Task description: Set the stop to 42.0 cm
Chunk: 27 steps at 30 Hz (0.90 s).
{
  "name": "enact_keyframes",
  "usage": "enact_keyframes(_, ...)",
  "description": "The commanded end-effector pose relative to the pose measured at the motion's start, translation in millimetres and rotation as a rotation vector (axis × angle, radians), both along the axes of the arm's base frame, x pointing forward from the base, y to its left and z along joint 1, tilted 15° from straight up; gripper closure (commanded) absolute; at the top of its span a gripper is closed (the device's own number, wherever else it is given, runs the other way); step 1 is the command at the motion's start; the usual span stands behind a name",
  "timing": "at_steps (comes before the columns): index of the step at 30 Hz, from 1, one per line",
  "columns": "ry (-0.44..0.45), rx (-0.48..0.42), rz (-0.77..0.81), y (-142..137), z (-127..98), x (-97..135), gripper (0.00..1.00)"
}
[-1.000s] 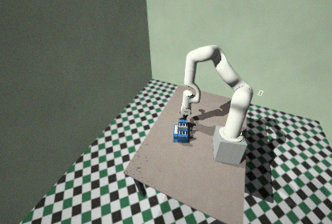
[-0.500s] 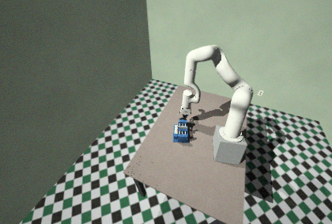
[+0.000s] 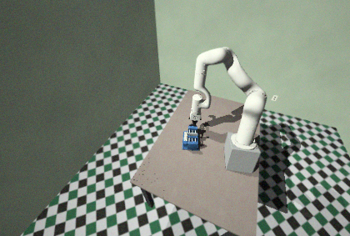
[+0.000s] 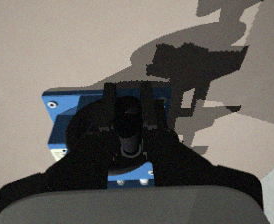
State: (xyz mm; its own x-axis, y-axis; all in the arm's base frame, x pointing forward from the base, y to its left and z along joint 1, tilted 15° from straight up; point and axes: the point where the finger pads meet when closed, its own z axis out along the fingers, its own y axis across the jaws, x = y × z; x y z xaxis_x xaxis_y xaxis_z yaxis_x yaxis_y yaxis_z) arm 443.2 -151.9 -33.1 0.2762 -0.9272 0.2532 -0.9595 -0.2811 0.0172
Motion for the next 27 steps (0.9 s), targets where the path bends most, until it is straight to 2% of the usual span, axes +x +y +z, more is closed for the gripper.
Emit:
enact_keyframes(1, -0.001, 0.000, 0.000, 1, 1, 2, 0.94)
enact_keyframes(27, -0.001, 0.000, 0.000, 6, 4, 17, 0.94)
